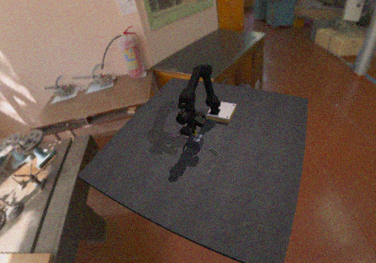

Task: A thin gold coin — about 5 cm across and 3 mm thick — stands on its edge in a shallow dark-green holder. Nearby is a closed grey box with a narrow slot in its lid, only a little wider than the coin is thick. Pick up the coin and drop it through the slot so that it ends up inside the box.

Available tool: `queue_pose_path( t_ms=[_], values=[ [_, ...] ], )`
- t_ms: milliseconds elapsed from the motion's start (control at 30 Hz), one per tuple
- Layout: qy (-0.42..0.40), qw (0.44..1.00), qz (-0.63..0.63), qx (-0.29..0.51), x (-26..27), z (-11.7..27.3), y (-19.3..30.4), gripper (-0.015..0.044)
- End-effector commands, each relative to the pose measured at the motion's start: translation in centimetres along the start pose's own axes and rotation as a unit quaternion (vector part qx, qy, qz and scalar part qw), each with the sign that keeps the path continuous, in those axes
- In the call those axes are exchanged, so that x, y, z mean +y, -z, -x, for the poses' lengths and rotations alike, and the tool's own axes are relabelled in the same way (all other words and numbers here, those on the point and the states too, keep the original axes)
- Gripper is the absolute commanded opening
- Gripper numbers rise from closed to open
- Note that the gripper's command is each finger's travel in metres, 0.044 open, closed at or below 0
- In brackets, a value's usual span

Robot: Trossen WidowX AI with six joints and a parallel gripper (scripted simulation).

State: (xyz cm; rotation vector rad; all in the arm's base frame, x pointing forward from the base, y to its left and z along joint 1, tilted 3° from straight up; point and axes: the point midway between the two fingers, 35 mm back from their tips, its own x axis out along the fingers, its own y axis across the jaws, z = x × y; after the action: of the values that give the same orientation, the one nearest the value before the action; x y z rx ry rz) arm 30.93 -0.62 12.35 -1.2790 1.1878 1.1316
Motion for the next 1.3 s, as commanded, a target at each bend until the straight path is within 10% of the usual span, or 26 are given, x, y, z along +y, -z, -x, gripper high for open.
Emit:
queue_pose_path(
  t_ms=[0, 1267],
  values=[
    [-0.001, 1.000, 0.003, 0.000, 0.23, -0.23, 0.15, 0.0000],
    [0.001, 1.000, 0.001, 0.000, 0.43, -0.84, 0.13, 0.0000]
  ],
)
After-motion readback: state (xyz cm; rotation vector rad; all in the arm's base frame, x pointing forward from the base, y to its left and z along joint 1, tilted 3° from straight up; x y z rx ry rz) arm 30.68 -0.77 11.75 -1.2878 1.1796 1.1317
